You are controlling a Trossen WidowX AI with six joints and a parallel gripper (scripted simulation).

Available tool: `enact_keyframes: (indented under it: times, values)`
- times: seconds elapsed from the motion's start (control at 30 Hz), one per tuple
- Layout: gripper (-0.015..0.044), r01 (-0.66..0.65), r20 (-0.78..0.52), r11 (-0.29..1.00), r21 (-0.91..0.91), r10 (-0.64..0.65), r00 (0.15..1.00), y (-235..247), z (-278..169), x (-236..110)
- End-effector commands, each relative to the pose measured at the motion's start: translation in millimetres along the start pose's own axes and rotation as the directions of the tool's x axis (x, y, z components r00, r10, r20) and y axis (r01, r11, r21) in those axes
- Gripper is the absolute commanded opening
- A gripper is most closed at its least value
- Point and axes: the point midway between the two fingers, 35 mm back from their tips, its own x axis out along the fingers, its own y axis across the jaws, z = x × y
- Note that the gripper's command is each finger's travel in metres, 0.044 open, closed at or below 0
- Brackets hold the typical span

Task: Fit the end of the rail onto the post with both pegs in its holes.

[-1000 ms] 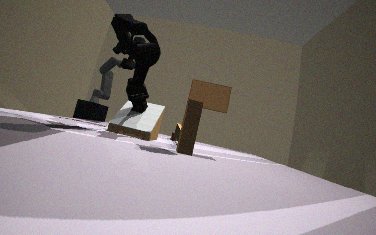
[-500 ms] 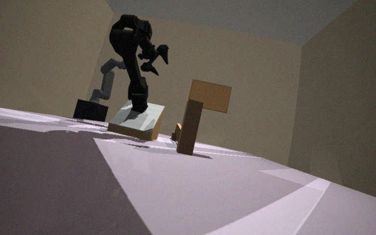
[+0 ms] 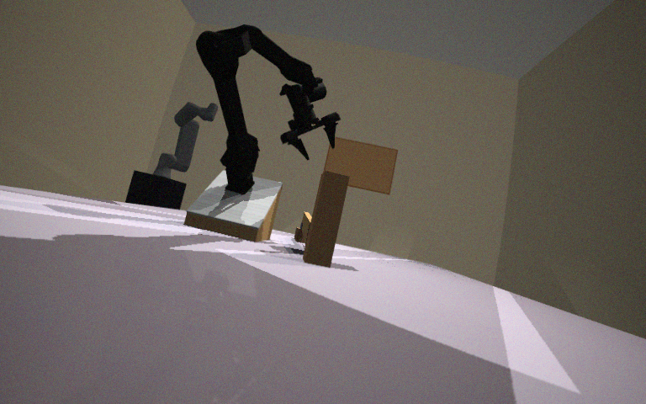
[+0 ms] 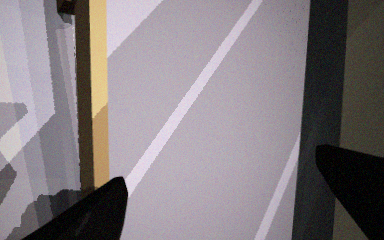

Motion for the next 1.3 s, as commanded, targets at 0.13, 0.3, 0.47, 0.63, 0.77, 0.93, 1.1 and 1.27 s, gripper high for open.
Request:
enact_keyframes:
  times: [0.13, 0.3, 0.47, 0.63, 0.77, 0.93, 1.1, 1.27]
  values:
    - [0.044, -0.259, -0.132, 0.961, 0.101, 0.271, 0.953, 23.1, -64.6, 68.3]
    - [0.044, -0.426, -0.16, 0.886, 0.184, 0.455, 0.876, 55.7, -108.8, 105.7]
    - [0.044, -0.578, -0.14, 0.774, 0.258, 0.622, 0.77, 102.9, -142.5, 134.1]
    - [0.044, -0.597, -0.135, 0.757, 0.265, 0.643, 0.754, 110.1, -146.4, 137.3]
    - [0.044, -0.597, -0.134, 0.757, 0.265, 0.642, 0.755, 113.1, -146.8, 141.9]
    - [0.044, -0.597, -0.133, 0.757, 0.265, 0.642, 0.755, 117.7, -147.5, 148.6]
    - [0.044, -0.597, -0.133, 0.757, 0.265, 0.642, 0.756, 122.7, -148.2, 155.2]
    - [0.044, -0.597, -0.132, 0.758, 0.265, 0.641, 0.756, 127.8, -148.8, 161.6]
